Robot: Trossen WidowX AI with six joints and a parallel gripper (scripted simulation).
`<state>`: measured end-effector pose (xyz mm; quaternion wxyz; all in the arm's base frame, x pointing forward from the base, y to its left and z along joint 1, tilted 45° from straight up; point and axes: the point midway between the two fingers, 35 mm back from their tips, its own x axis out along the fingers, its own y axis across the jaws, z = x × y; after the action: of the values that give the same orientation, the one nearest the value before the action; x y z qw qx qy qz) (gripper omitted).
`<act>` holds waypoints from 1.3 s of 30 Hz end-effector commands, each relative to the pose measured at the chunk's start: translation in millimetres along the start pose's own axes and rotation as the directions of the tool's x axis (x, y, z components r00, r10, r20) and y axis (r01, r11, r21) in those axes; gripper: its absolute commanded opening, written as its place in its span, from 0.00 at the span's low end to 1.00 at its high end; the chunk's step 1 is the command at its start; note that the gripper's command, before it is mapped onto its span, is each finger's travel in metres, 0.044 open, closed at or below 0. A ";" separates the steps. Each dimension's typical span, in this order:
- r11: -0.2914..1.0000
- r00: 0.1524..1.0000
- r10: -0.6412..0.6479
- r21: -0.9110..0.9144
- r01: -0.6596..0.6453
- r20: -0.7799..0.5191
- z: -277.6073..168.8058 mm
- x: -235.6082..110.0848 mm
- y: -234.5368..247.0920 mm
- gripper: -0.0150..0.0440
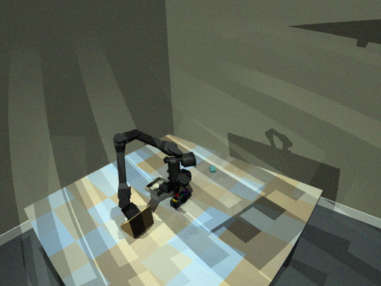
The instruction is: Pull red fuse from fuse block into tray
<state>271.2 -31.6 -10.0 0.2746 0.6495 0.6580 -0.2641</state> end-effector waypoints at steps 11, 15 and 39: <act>1.000 1.000 0.005 -0.008 -0.005 0.010 0.4 -21.4 1.0 0.25; 1.000 1.000 0.005 -0.008 -0.005 0.011 -0.5 -21.5 1.6 0.25; 1.000 1.000 0.008 -0.008 -0.007 0.008 -168.6 -20.9 44.5 0.25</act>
<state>312.4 51.8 99.5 0.2817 0.6453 0.6561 -0.2716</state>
